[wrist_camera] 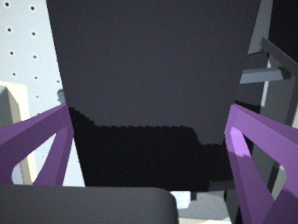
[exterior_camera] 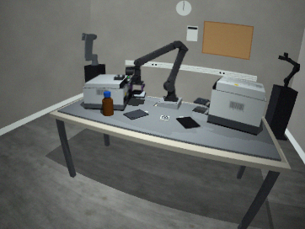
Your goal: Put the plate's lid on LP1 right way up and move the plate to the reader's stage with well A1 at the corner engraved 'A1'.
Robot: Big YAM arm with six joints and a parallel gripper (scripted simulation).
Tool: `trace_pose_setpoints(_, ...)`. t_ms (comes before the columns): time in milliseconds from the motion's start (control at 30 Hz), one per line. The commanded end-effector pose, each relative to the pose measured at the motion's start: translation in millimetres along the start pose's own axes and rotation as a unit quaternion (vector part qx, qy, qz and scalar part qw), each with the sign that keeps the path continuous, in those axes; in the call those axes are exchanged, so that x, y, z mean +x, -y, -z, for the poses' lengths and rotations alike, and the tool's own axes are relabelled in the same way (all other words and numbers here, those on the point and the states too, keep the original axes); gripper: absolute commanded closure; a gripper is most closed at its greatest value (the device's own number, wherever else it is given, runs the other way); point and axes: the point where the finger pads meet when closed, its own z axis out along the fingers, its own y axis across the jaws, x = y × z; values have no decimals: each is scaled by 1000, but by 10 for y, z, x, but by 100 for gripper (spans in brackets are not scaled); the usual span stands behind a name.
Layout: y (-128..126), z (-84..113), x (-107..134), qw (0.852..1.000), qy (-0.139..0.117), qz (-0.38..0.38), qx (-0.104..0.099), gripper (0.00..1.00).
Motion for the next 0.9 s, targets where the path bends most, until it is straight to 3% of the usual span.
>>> trace_pose_setpoints(0, 256, 229, -221, 999, 15, 3, 41, 14)
trace_pose_setpoints(133, 309, 297, -321, 998, 24, 17, 61, 14)
trace_pose_setpoints(300, 281, 307, -413, 997, 27, 28, 62, 14)
trace_pose_setpoints(567, 300, 228, -655, 998, 24, -6, 52, 14)
trace_pose_setpoints(700, 186, 162, -728, 999, 18, -35, 35, 14)
trace_pose_setpoints(867, 183, 241, -793, 997, 22, -55, 39, 14)
